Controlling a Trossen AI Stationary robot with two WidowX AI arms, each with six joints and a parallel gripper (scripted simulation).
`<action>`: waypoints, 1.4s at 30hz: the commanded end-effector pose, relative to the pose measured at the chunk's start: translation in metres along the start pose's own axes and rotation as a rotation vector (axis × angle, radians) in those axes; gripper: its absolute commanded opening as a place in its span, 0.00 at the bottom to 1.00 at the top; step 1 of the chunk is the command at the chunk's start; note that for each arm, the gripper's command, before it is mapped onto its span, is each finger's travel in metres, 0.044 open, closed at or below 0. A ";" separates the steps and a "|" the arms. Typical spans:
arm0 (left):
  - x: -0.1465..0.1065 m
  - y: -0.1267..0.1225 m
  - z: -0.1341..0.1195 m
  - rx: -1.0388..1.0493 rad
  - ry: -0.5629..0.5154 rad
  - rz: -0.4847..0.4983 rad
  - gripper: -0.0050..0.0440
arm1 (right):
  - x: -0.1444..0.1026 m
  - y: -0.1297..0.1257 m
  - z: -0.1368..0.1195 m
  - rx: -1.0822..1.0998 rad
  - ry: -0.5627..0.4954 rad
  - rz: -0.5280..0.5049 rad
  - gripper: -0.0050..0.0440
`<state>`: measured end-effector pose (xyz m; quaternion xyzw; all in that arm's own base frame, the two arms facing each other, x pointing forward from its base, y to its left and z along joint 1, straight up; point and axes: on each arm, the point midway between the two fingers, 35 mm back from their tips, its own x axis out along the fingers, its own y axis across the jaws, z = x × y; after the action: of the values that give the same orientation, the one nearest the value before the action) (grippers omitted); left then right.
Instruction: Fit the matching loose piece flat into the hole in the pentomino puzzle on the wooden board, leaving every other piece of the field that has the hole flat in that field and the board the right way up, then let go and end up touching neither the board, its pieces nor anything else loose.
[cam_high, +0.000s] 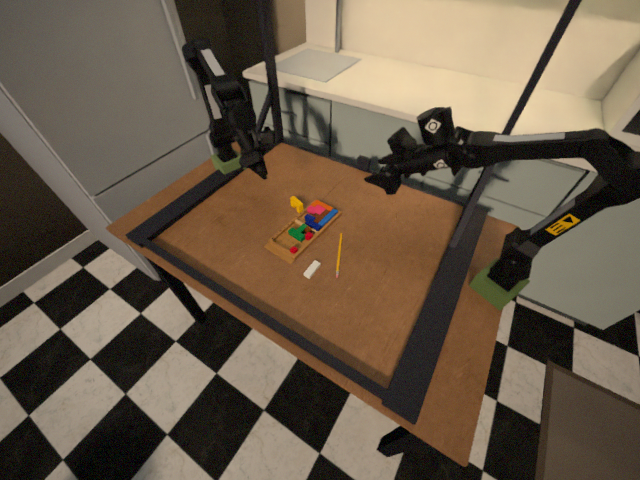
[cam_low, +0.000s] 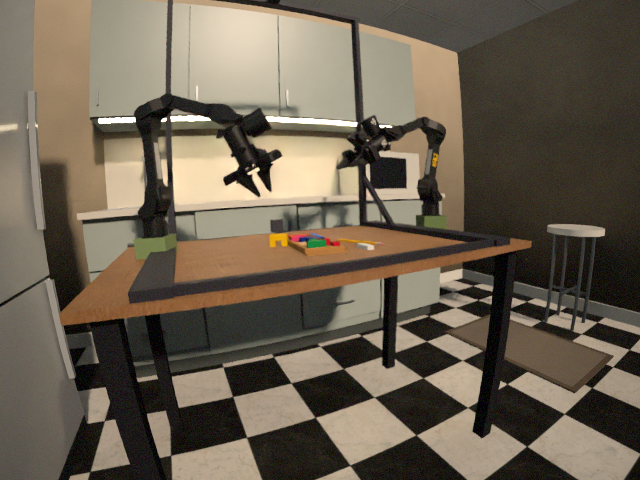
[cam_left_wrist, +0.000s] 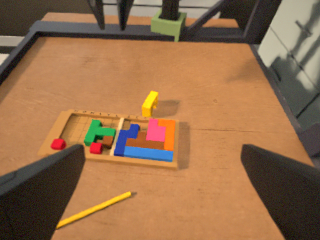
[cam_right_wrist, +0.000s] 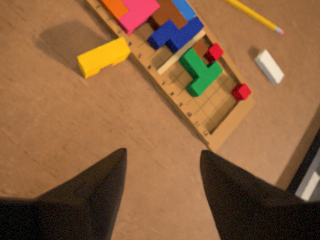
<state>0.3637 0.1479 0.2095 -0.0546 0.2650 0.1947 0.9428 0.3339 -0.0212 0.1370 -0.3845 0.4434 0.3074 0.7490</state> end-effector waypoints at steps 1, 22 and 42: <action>-0.001 0.002 0.008 -0.006 -0.013 0.007 1.00 | 0.013 -0.006 0.014 0.172 0.040 0.042 0.49; -0.004 0.001 0.008 -0.003 -0.018 0.003 1.00 | 0.105 0.027 0.062 0.936 0.358 0.119 0.49; -0.004 0.001 0.008 -0.003 -0.018 0.003 1.00 | 0.134 0.045 0.059 1.065 0.450 0.103 0.49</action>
<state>0.3638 0.1482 0.2066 -0.0555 0.2696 0.1948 0.9414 0.3783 0.0686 0.0225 0.0103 0.7062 -0.0088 0.7079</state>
